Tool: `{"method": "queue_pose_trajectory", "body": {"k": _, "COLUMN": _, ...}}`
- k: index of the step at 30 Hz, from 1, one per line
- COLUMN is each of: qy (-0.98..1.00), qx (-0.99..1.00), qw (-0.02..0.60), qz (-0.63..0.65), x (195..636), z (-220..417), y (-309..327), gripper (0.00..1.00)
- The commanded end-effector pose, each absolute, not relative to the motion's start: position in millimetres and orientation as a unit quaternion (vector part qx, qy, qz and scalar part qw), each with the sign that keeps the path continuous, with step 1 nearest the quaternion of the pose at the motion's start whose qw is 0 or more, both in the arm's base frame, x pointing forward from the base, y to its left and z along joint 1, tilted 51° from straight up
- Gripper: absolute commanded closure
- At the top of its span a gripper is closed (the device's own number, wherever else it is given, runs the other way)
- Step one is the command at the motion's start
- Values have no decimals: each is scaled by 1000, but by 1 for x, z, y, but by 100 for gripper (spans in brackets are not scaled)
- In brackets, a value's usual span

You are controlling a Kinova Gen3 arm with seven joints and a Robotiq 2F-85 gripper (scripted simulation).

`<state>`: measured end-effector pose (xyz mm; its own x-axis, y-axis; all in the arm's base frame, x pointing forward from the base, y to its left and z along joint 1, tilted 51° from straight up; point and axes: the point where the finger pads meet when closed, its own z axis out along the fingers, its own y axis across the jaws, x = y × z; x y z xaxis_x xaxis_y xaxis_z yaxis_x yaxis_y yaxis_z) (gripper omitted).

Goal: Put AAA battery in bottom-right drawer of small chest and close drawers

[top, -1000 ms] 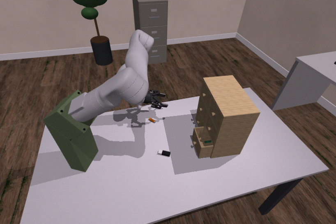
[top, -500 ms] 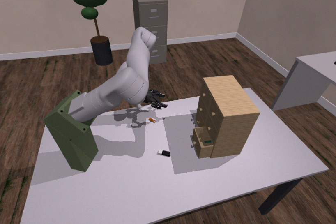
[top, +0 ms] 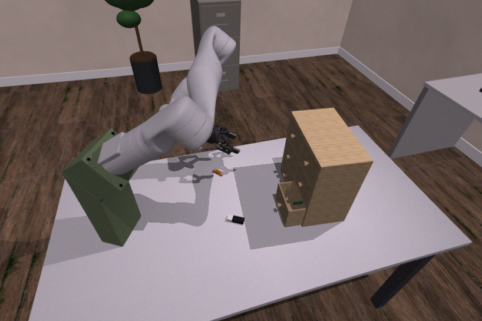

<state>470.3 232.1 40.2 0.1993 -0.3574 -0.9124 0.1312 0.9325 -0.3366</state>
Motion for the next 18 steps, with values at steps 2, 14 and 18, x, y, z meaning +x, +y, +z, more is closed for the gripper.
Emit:
{"method": "queue_pose_trajectory", "body": {"k": 2, "qy": 633, "qx": -81, "qw": 754, "qz": -155, "x": 469, "z": 51, "y": 238, "gripper": 0}}
{"method": "queue_pose_trajectory", "body": {"k": 14, "qy": 707, "qx": -64, "qw": 685, "qz": -163, "x": 464, "z": 55, "y": 240, "gripper": 0}}
{"method": "queue_pose_trajectory", "body": {"k": 18, "qy": 737, "qx": -57, "qw": 653, "qz": -166, "x": 462, "z": 57, "y": 241, "gripper": 0}}
